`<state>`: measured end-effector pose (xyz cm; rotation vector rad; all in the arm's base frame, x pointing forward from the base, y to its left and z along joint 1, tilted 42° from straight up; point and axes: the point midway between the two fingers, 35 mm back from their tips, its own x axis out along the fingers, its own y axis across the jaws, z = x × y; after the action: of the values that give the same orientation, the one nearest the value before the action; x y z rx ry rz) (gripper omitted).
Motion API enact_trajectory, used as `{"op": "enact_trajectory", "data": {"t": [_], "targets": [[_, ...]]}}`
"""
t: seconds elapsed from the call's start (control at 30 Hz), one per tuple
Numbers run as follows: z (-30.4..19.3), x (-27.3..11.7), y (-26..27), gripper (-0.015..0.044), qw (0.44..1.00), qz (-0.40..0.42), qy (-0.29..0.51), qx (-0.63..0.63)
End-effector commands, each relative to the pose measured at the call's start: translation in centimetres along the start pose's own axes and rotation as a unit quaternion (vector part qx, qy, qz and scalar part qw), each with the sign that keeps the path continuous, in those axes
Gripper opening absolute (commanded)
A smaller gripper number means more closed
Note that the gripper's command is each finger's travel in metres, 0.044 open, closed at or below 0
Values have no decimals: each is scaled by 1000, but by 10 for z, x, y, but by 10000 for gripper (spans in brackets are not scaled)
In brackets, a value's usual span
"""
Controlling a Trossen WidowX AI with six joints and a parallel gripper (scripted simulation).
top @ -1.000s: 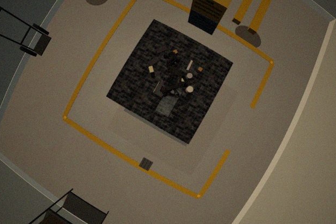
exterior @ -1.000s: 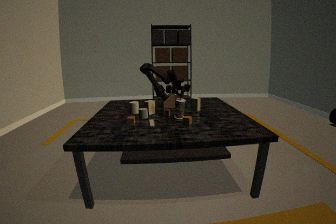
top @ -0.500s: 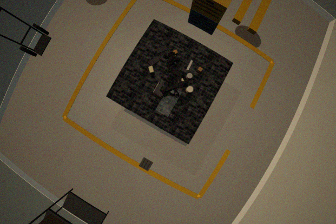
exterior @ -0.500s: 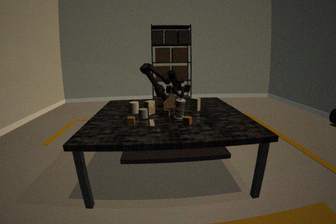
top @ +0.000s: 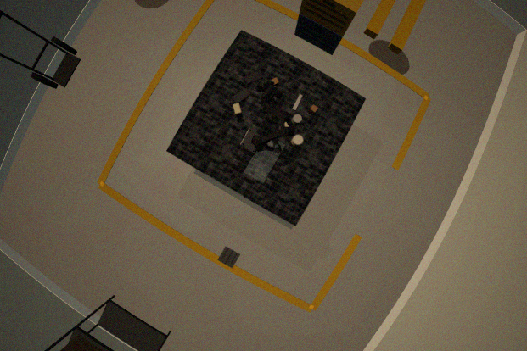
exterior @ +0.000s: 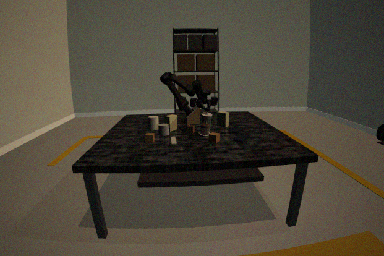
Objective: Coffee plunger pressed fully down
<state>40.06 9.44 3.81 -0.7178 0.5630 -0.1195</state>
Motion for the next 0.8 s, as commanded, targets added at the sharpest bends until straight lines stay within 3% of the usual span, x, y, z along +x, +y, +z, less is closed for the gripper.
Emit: {"op": "enact_trajectory", "data": {"t": [0.0, 0.77], "targets": [[-6, 3, 0, 127, 1000, -1, 11, -4], [-5, 4, 1, 127, 1000, -1, 11, -4]]}}
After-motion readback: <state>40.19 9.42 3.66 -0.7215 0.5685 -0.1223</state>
